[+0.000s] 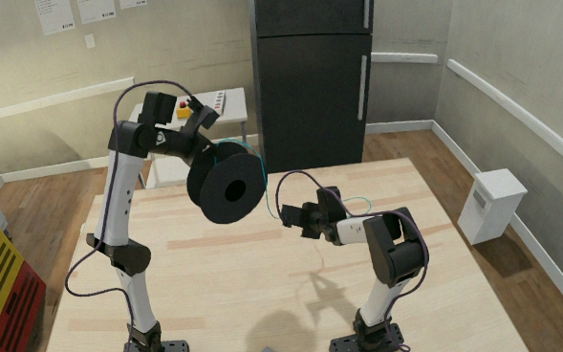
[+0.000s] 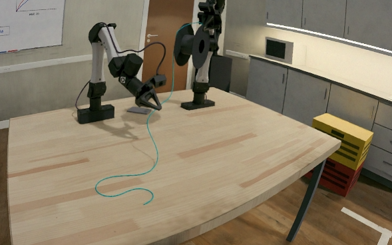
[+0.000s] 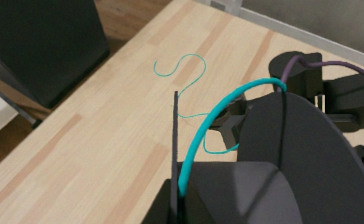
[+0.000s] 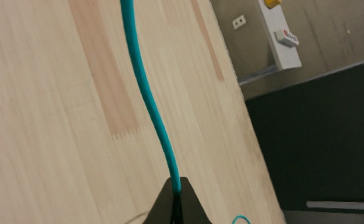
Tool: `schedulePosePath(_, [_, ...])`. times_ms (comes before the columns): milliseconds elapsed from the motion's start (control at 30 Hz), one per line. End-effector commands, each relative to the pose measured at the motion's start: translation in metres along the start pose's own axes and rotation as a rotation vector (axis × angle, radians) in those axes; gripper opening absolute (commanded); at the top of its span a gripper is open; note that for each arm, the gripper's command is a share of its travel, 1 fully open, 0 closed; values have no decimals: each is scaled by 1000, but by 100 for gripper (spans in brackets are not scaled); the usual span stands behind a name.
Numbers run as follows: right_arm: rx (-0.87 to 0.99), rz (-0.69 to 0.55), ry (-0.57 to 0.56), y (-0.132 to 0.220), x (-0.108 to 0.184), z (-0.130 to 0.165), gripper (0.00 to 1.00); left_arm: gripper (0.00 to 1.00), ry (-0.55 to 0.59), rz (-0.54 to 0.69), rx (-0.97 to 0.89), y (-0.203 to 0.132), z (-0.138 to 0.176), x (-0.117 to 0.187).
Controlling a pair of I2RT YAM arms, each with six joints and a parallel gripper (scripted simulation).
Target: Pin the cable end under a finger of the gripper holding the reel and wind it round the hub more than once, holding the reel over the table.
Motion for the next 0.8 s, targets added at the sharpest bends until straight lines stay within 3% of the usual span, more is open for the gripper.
schedulePosePath(0, [0, 29, -9, -15, 7, -7, 0, 0, -76, 0, -21, -4, -14, 8])
schedulePosePath(767, [0, 19, -9, -25, 17, -16, 0, 0, -76, 0, -21, -4, -14, 8])
Point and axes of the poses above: on each arm, the point where the finger pads meet when closed, its own x axis back along the fingers, its own y axis across the jaws, z = x × y, the point moved 8 cm from there along x, back along the fingers
